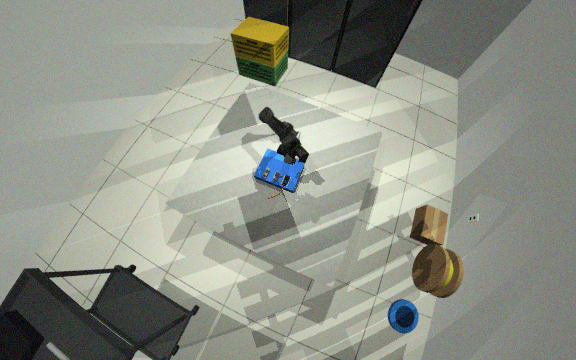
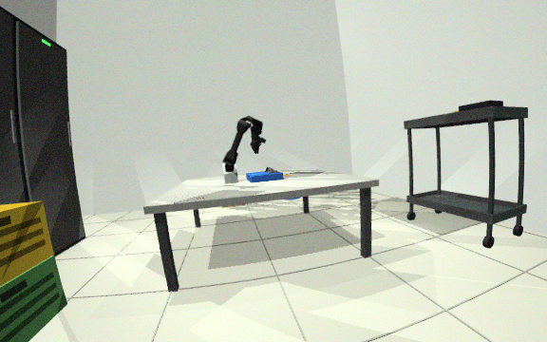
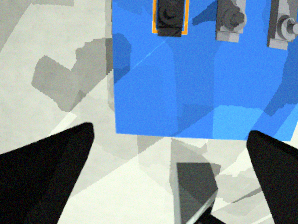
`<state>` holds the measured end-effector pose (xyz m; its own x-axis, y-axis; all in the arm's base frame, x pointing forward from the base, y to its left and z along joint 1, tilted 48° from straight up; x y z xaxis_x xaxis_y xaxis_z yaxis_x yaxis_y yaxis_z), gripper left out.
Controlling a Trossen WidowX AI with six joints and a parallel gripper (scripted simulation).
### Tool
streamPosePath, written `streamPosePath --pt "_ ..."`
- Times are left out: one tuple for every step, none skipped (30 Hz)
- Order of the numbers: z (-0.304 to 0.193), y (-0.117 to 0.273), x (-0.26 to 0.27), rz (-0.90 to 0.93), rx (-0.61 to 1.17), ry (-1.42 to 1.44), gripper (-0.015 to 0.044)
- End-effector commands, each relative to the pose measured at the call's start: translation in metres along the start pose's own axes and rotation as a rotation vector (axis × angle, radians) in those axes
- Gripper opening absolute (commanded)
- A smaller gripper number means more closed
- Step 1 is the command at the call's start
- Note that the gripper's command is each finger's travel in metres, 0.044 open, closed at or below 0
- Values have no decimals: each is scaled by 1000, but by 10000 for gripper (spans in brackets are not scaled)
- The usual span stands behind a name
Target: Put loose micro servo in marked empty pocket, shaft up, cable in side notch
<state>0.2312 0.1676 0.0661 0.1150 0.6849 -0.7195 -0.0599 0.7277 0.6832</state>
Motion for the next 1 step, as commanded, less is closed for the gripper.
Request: streamPosePath --pt "0 0 0 0 4 -3 440"
Point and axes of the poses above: the point midway between the two fingers, 35 mm back from their tips, its own y axis back along the fingers, its own x axis across the jaws, z = x × y, the point moved 3 cm from there along y, back along the fingers, and after that the axes turned 6 degrees about -y, right-handed, at the moved point
